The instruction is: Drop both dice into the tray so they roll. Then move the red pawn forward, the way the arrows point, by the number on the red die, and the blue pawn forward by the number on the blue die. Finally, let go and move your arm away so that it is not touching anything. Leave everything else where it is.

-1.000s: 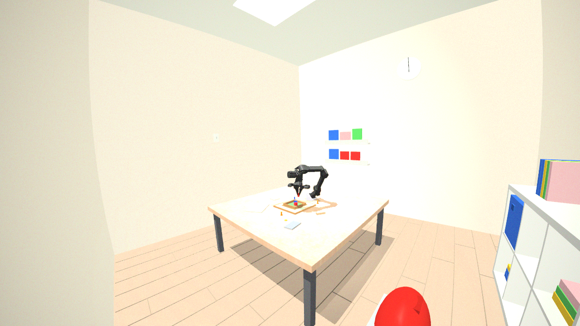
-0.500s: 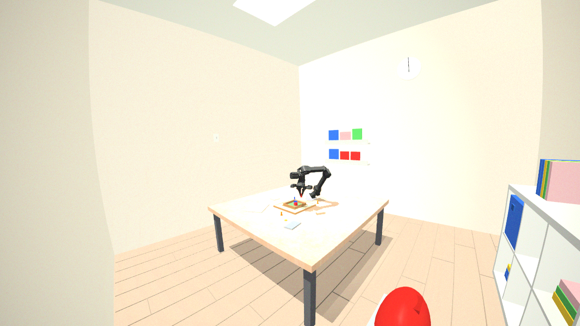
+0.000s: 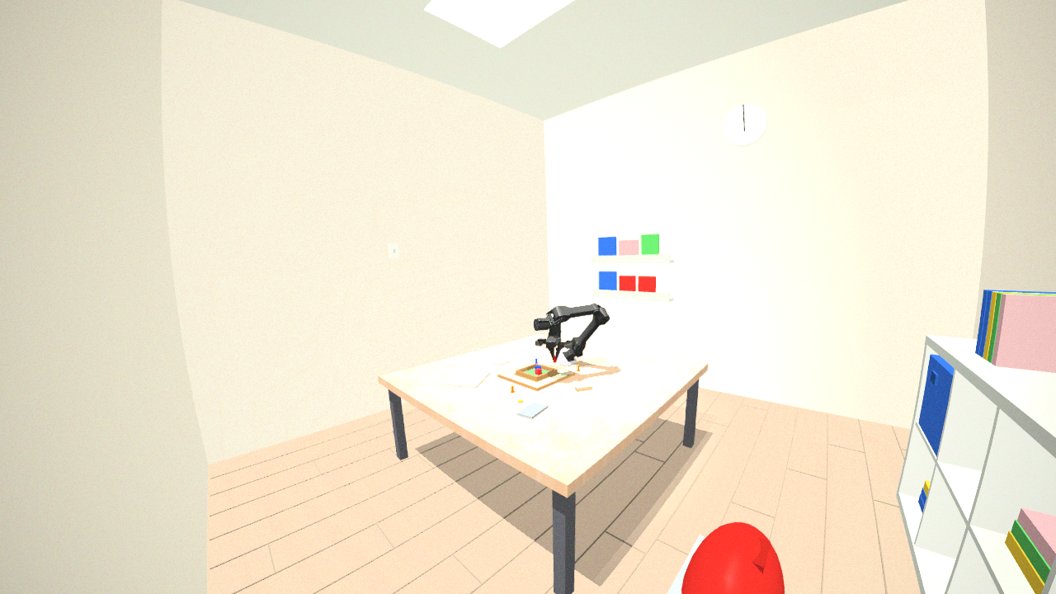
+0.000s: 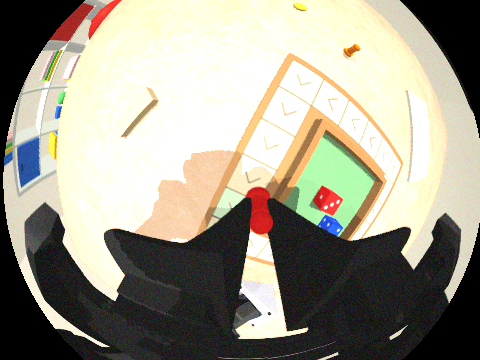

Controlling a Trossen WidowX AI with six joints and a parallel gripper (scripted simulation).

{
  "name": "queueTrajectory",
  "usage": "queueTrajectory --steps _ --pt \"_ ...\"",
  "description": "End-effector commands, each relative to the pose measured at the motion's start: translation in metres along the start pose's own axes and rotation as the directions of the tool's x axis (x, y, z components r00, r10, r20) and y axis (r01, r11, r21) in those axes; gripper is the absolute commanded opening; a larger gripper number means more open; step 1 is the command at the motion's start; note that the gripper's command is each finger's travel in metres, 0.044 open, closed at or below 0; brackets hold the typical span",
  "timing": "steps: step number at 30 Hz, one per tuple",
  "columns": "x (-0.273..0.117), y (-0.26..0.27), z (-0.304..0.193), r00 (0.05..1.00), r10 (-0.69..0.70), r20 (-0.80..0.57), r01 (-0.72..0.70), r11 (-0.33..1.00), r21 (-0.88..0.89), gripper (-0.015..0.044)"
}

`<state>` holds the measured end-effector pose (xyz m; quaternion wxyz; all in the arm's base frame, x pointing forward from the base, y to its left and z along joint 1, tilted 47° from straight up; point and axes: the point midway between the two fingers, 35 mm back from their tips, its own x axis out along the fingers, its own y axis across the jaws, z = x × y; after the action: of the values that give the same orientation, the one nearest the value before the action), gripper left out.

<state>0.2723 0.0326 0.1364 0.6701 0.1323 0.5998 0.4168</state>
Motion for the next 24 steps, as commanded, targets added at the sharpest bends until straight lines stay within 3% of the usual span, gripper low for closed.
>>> queueTrajectory --steps 1,14,24 --pt "0.007 0.003 -0.012 1.000 0.002 -0.011 -0.002 1.000 -0.007 0.0000" --pt "0.031 0.017 -0.053 0.999 0.018 -0.034 -0.019 1.000 -0.019 0.0000" --pt "0.054 0.018 -0.055 0.999 0.018 -0.035 -0.019 1.000 -0.020 0.0000"
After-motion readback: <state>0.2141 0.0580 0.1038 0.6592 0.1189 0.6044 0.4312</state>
